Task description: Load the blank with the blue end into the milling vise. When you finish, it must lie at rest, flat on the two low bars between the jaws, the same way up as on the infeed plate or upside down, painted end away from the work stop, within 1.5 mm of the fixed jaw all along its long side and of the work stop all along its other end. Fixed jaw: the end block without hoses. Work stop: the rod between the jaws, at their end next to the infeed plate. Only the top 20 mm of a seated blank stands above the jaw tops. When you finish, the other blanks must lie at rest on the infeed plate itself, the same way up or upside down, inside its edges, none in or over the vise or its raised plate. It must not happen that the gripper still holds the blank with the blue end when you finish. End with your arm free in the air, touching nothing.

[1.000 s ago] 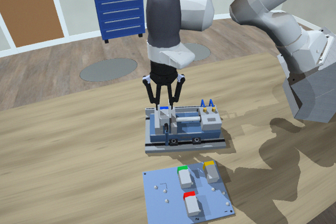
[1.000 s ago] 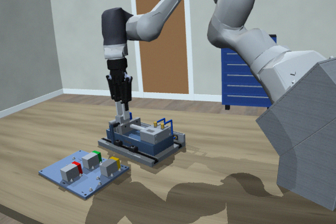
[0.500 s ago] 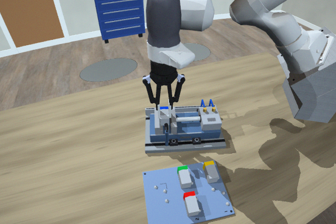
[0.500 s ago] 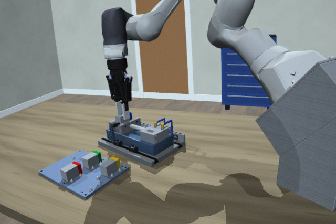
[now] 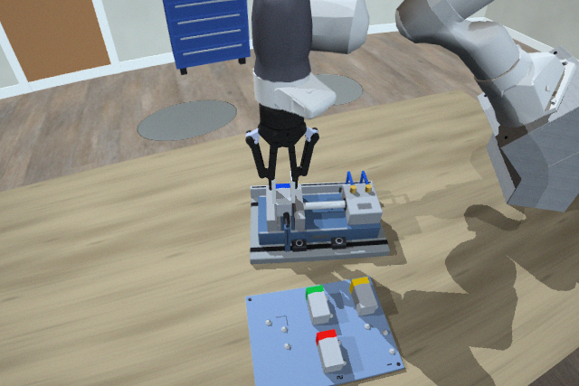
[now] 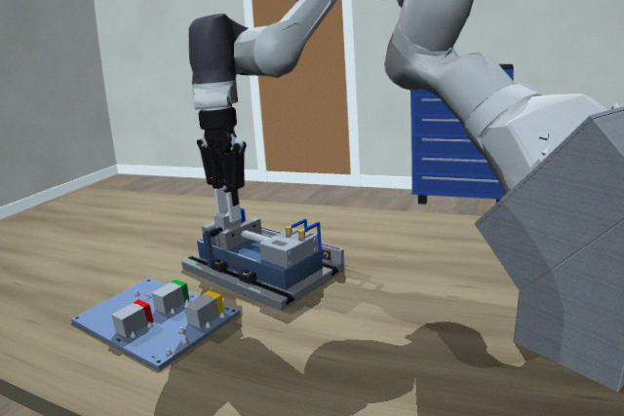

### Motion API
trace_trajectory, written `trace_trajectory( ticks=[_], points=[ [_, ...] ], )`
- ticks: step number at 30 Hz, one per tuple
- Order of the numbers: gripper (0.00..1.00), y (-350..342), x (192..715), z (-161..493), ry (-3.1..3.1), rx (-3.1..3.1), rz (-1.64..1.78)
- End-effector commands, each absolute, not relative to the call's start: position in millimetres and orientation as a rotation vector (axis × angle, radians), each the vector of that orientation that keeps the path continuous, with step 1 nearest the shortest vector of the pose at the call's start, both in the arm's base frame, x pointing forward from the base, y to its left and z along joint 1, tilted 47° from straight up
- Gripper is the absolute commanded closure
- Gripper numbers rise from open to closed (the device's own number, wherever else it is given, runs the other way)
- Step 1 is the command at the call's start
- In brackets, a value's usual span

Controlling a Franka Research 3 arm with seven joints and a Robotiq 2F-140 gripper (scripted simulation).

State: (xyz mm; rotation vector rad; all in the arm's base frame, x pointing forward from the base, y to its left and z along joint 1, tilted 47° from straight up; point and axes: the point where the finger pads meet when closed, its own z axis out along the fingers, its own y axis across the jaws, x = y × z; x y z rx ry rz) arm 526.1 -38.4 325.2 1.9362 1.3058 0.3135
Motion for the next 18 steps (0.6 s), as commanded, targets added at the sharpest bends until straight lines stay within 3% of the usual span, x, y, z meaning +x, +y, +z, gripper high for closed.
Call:
trace_trajectory(
  ticks=[1,18],
  points=[
    [1.00,-36.8,525.6,326.0,1.302,1.939,0.319],
    [1.00,-37.1,525.5,325.8,1.302,1.939,0.319]
  ],
)
